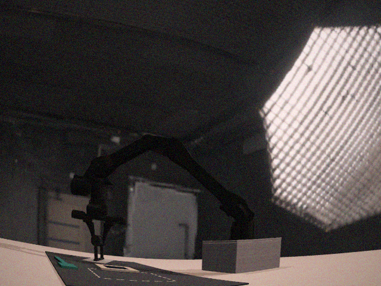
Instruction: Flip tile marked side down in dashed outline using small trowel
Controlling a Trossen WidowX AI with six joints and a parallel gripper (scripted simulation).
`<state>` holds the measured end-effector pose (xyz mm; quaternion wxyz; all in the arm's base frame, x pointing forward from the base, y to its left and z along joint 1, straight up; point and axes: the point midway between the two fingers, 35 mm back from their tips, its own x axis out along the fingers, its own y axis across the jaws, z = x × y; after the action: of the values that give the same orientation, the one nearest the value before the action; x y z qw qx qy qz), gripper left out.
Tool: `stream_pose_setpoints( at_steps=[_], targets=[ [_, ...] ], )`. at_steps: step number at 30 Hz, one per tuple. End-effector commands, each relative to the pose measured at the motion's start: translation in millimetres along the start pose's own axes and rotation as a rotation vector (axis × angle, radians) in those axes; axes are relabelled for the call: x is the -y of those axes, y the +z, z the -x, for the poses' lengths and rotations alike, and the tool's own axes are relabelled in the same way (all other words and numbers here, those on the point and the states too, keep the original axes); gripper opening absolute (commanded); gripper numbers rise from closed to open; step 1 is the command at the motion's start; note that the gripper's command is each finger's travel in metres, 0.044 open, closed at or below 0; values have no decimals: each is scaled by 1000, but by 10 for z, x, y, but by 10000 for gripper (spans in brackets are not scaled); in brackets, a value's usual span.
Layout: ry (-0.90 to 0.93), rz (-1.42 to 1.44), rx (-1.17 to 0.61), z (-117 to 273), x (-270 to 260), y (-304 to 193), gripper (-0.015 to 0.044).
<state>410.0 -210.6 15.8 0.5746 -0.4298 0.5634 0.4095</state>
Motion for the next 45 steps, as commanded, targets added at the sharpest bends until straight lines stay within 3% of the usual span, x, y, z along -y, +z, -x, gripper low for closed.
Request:
stream_pose_setpoints(
  at_steps=[1, 18, 25, 31, 45],
  targets=[
    [0, -3, 0, -8, 1, 1, 130],
    [0, 351, 0, -9, 1, 1, 130],
    [0, 370, 0, -9, 1, 1, 130],
    [0, 370, 0, -9, 1, 1, 270],
    [0, 370, 0, -9, 1, 1, 270]
  ],
)
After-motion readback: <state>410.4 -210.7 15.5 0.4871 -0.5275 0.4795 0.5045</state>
